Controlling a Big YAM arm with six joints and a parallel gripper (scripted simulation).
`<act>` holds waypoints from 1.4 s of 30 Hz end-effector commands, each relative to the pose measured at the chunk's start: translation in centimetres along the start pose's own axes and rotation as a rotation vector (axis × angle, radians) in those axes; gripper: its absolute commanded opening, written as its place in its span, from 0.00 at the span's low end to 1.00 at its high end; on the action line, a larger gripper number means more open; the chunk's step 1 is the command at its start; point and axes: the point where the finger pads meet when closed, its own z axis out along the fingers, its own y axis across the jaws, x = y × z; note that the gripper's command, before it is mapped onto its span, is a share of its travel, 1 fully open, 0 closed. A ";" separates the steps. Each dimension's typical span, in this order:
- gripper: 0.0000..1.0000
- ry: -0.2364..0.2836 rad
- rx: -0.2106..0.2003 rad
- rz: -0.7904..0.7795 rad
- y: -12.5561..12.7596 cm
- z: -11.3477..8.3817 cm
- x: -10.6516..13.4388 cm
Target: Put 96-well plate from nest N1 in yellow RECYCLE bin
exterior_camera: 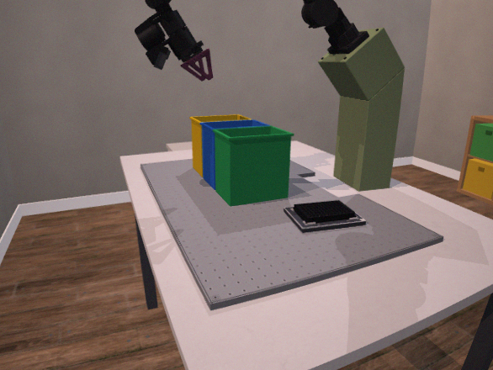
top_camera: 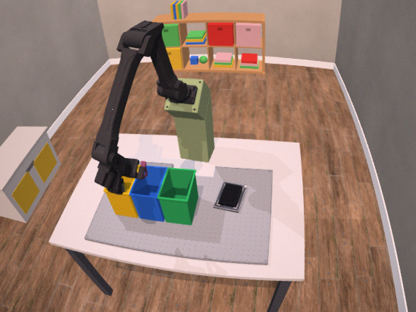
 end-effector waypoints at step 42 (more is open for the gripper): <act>1.00 -0.115 0.134 0.050 14.1 6.0 1.4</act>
